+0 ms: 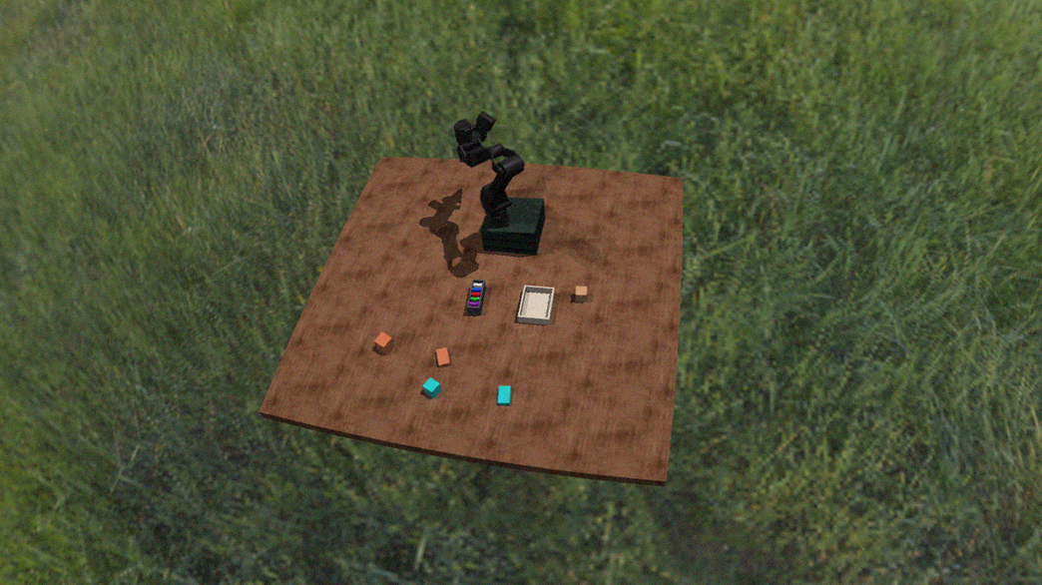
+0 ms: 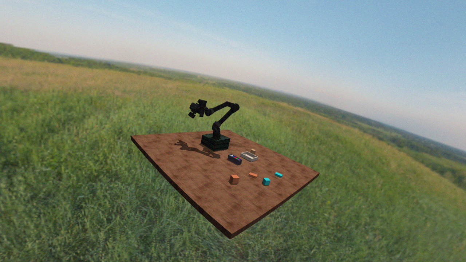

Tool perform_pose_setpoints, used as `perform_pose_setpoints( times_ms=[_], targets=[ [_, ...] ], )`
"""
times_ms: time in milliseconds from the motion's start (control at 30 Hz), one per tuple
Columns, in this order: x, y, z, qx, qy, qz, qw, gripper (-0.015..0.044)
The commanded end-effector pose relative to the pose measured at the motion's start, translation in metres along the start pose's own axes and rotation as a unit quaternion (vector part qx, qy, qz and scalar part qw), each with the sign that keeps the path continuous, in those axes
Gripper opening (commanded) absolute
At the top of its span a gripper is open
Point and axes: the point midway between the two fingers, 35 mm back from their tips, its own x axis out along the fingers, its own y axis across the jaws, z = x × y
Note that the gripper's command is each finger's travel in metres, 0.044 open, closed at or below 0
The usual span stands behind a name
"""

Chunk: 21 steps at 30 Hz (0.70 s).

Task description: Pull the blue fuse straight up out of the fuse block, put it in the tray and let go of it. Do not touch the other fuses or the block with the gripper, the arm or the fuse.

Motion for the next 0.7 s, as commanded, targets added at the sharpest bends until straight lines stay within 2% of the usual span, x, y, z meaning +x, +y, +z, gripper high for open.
perform_pose_setpoints(
  times_ms=[0,133,300,467,667],
  targets=[
    [-0.021,0.040,0.040,-0.071,-0.082,0.083,0.991,0.0074],
    [-0.057,0.081,0.077,-0.142,-0.174,0.163,0.961,0.0074],
    [-0.125,0.130,0.108,-0.240,-0.294,0.247,0.891,0.0074],
    [-0.206,0.167,0.118,-0.334,-0.411,0.308,0.791,0.0074],
    [-0.309,0.193,0.100,-0.434,-0.537,0.346,0.635,0.0074]
  ],
)
